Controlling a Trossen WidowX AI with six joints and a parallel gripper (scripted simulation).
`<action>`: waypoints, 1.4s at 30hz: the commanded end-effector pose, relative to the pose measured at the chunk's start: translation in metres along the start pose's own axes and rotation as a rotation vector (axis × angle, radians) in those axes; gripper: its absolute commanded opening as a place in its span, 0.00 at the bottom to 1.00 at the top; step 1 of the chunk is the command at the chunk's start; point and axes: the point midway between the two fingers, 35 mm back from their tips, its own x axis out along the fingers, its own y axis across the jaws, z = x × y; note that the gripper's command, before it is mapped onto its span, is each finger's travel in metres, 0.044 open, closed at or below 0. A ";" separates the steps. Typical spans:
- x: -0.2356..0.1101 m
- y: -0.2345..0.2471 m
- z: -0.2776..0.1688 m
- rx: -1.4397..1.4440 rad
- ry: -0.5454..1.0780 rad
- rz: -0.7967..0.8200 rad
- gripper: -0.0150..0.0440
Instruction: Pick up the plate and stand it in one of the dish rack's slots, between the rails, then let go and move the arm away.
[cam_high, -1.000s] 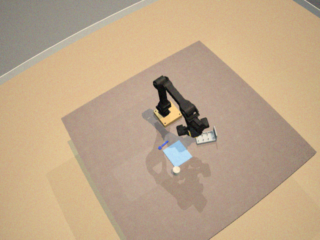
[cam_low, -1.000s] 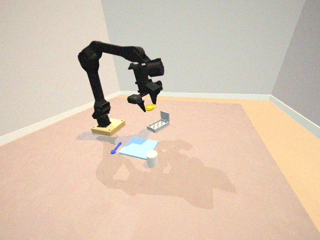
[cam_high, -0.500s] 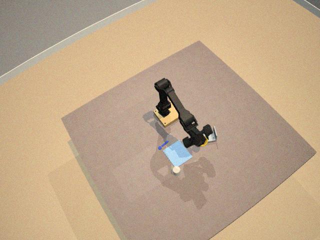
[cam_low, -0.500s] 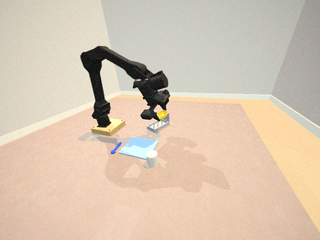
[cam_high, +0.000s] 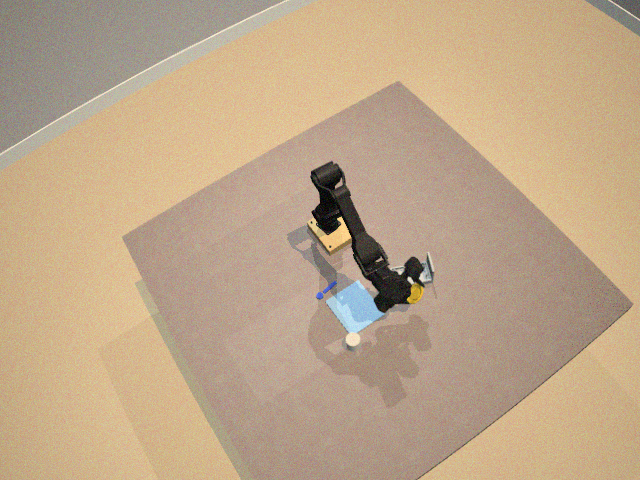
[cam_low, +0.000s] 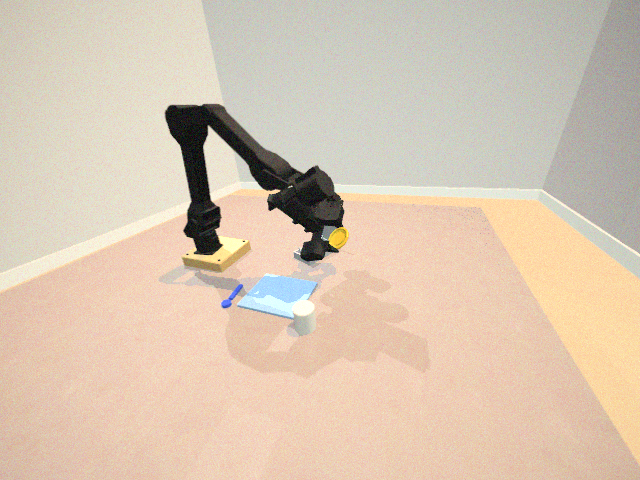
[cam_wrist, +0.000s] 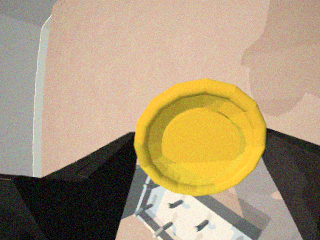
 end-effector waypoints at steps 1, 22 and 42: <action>0.005 -0.004 0.000 -0.046 -0.034 0.054 0.25; 0.010 -0.014 -0.014 -0.384 -0.271 0.341 0.25; -0.017 -0.010 -0.063 -0.786 -0.491 0.540 0.25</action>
